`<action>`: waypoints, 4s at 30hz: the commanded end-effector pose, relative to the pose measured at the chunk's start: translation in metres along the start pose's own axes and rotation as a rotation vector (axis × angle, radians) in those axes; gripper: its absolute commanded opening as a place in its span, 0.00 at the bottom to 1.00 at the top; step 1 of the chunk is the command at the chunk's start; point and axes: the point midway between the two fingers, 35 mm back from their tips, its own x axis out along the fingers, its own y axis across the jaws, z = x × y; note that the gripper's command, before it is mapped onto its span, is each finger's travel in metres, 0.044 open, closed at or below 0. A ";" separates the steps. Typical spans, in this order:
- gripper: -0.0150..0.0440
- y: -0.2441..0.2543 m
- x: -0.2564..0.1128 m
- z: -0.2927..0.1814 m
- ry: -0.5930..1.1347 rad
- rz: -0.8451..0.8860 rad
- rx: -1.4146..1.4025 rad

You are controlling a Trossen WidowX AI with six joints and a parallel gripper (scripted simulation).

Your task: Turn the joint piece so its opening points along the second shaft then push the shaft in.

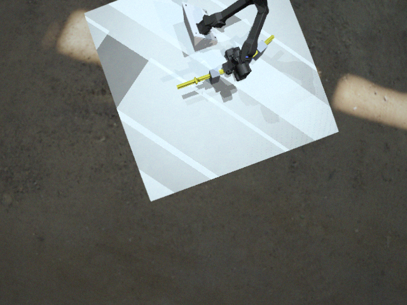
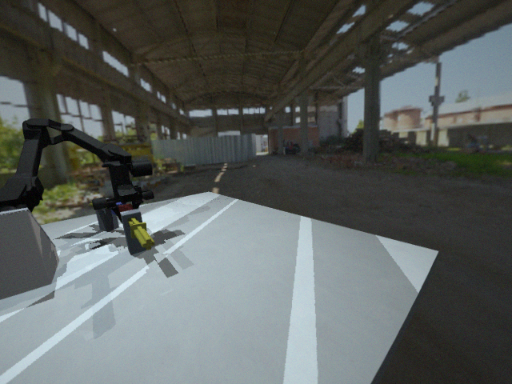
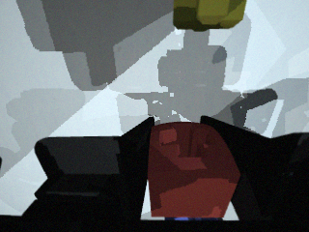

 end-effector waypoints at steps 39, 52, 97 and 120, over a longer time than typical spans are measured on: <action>0.95 -0.001 0.001 0.000 0.017 0.002 0.025; 1.00 -0.001 0.001 0.000 0.017 0.002 0.025; 1.00 0.003 -0.101 0.001 -0.135 -0.083 -0.758; 1.00 -0.001 -0.162 -0.001 -0.041 -0.024 -1.388</action>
